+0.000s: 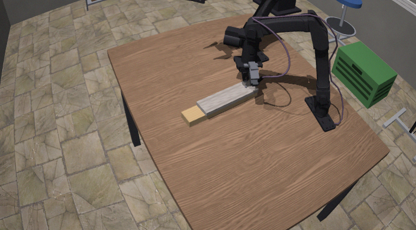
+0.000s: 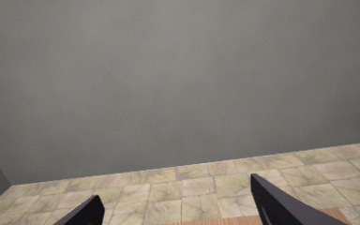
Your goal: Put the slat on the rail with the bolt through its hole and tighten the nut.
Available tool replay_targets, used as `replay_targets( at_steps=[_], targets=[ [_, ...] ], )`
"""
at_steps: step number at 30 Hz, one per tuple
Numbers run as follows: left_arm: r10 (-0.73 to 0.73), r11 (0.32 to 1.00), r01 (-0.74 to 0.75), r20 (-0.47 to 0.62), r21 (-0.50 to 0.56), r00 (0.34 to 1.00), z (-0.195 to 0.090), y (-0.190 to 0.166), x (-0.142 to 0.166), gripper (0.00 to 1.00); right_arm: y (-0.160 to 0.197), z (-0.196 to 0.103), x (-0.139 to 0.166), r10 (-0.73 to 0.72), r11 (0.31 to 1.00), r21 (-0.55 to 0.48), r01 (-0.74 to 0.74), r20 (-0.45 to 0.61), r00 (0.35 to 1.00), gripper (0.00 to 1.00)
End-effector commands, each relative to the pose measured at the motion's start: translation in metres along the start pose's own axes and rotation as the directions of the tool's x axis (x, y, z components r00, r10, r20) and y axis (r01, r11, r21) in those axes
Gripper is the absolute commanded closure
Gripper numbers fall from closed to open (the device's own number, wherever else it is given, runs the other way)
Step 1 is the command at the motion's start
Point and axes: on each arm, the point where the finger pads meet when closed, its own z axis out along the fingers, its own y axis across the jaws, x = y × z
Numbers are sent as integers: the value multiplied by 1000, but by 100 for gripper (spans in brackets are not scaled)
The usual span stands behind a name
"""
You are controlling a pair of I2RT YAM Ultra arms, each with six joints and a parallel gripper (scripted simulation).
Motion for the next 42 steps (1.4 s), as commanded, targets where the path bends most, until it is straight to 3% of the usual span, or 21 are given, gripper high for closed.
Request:
replay_targets(
  at_steps=[1,42],
  targets=[
    [2,1000,-2,13,-11,1000,7,3,-1,88,-1,-4,-5,-1,1000,-1,1,16,1000,0],
    [2,1000,-2,14,-13,1000,32,4,-2,88,-1,-4,-5,-1,1000,-1,1,16,1000,0]
  ],
)
